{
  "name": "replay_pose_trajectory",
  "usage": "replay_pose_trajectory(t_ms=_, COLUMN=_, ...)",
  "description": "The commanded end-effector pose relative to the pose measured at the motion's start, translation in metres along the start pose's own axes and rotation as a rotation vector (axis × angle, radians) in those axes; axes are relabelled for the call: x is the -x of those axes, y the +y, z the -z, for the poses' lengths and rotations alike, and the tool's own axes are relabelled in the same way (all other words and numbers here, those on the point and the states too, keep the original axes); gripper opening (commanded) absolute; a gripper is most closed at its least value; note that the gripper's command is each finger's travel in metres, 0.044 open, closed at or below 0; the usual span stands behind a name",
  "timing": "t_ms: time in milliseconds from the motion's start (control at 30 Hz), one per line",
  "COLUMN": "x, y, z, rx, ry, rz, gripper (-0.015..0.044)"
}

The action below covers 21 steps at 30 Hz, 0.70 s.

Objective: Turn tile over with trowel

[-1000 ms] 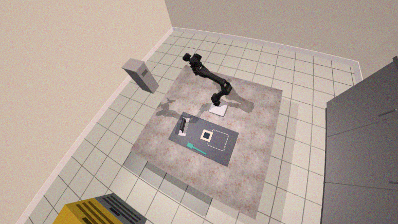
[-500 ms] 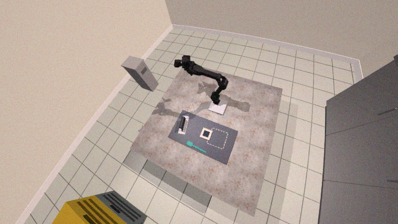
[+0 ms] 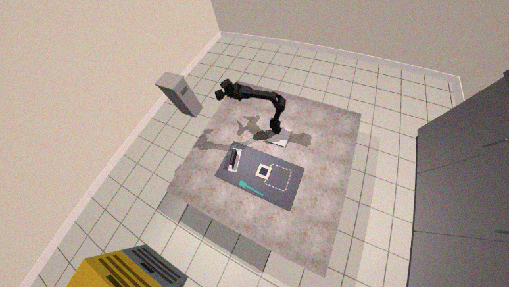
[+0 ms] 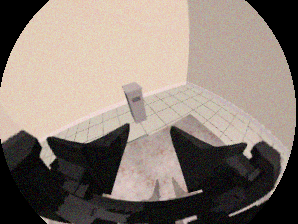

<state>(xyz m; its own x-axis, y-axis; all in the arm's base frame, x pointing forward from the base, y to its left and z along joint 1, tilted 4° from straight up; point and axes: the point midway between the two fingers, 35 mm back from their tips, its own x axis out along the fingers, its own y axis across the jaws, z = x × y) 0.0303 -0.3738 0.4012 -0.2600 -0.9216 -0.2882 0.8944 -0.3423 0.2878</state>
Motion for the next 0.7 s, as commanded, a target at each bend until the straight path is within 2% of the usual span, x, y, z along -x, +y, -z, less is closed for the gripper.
replay_pose_trajectory(t_ms=0, x=-0.004, y=0.021, z=0.020, rx=0.112, ry=0.075, rz=-0.045, gripper=0.0270)
replay_pose_trajectory(t_ms=667, x=0.013, y=0.113, z=0.119, rx=0.612, ry=0.348, rz=-0.312, gripper=0.0270)
